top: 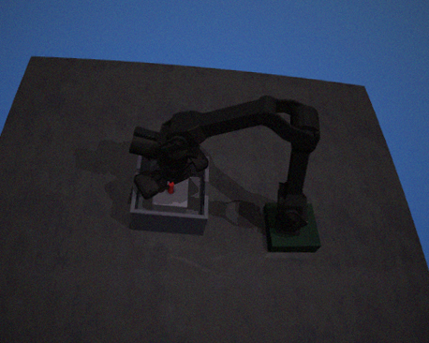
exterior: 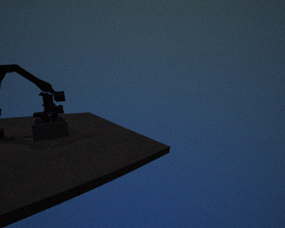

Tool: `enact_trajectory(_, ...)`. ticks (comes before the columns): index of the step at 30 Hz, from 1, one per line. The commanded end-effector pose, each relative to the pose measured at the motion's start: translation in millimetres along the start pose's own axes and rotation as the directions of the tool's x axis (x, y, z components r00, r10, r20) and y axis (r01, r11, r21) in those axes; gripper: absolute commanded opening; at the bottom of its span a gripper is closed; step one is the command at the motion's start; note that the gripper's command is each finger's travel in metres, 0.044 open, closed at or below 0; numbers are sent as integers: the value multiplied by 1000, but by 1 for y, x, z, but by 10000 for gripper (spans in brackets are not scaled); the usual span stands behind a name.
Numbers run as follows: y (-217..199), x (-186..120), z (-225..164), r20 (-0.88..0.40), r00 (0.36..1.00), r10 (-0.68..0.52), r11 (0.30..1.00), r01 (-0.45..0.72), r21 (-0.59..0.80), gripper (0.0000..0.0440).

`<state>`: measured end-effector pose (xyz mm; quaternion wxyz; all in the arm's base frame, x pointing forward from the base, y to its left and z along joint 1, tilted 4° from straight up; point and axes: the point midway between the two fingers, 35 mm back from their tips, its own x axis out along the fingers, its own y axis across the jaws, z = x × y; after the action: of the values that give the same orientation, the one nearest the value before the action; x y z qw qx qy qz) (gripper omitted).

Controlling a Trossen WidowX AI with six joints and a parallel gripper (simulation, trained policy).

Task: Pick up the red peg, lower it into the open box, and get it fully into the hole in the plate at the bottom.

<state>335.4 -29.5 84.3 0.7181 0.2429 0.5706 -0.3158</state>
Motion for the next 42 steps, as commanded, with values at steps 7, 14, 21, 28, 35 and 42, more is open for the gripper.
enact_trajectory(7,13,-12,18,-21,999,40,998,-41,-38,196)
enact_trajectory(14,24,-24,29,-61,997,50,998,-53,-45,232)
enact_trajectory(21,37,-36,37,-106,993,53,997,-58,-43,263)
enact_trajectory(28,50,-47,43,-155,987,45,998,-51,-30,282)
enact_trajectory(35,61,-58,46,-204,979,28,999,-32,-15,294)
enact_trajectory(42,69,-68,44,-245,970,7,1000,-8,-3,304)
